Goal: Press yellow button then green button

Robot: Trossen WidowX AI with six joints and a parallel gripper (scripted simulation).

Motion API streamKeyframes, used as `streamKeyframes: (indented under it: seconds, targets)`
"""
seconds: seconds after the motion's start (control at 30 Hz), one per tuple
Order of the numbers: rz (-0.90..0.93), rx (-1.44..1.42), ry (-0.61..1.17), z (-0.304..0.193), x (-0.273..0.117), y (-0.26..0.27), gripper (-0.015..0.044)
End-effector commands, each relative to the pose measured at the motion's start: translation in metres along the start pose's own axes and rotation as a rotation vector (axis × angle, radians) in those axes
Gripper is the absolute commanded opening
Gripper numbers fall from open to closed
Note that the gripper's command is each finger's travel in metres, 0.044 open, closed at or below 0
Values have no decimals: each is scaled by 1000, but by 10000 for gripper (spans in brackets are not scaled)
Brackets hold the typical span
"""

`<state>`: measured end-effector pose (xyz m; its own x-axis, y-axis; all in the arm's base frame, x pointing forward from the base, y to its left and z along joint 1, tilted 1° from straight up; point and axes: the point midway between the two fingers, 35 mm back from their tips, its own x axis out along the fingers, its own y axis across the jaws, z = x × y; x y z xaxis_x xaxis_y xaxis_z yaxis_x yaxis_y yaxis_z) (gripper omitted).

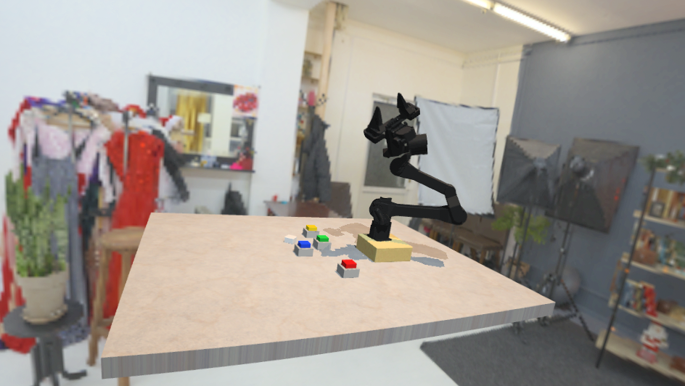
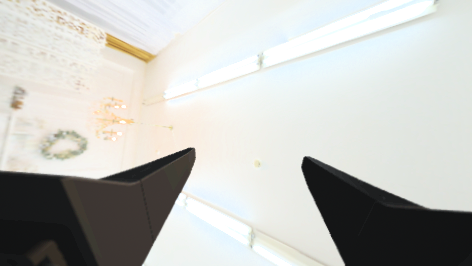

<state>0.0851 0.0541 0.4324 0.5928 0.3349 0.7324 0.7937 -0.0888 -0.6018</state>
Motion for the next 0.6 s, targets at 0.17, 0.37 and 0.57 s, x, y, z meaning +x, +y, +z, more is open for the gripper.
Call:
streamKeyframes:
  seconds: [0.17,0.37,0.57]
  targets:
    - [96,178,121,-39,10,29,400]
    - [276,382,400,-106,11,83,400]
    - [520,606,774,-172,-23,159,400]
